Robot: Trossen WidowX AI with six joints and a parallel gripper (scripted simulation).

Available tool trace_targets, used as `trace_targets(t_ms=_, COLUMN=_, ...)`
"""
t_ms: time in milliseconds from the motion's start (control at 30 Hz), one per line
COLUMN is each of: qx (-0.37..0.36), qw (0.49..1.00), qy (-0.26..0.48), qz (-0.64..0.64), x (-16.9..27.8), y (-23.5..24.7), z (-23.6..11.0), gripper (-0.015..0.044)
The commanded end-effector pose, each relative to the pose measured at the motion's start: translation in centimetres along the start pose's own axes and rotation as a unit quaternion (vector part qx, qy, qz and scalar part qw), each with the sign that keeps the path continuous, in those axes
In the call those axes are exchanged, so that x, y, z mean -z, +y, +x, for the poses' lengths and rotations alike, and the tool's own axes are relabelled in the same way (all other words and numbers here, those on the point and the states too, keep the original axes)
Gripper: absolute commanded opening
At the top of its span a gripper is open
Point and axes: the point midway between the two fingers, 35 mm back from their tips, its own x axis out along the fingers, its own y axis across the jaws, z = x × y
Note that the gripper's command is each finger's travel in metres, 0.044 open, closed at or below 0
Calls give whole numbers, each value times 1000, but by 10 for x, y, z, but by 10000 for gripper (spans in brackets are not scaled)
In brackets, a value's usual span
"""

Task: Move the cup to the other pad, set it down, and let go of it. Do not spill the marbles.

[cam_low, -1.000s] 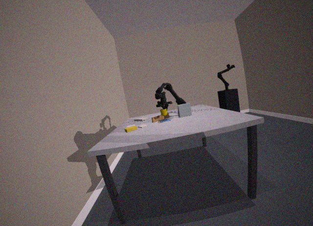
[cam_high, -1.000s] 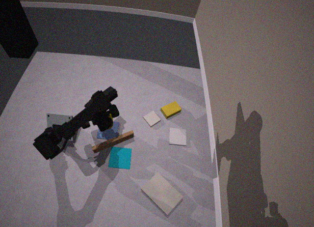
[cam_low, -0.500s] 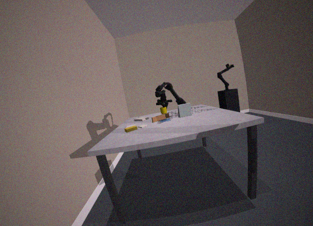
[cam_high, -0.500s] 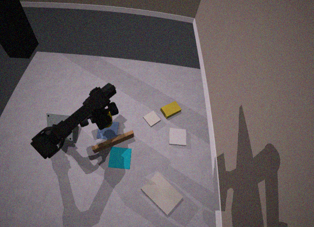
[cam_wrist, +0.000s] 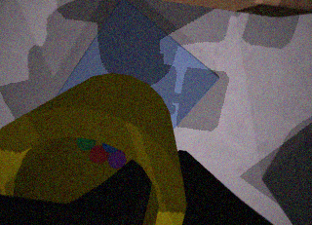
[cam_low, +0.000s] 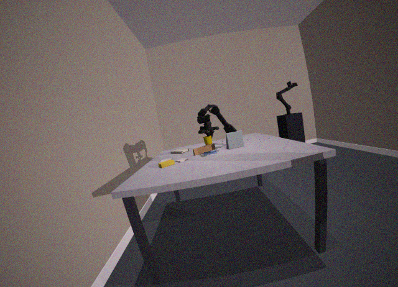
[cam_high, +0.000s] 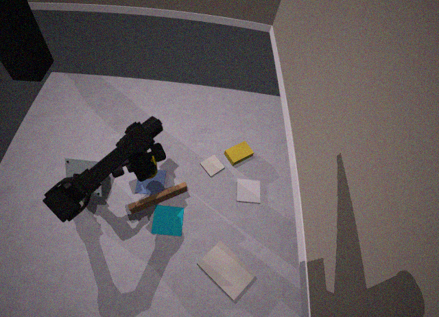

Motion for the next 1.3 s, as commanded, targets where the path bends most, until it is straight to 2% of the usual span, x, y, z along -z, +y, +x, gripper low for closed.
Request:
trace_targets(t_ms=0, qx=-2, qw=1000, qy=0, qz=-1, x=-6, y=0, z=-1, gripper=0)
trace_targets(t_ms=1267, qx=-4, qw=1000, qy=-1, qz=3, x=-105, y=-3, z=2, gripper=0)
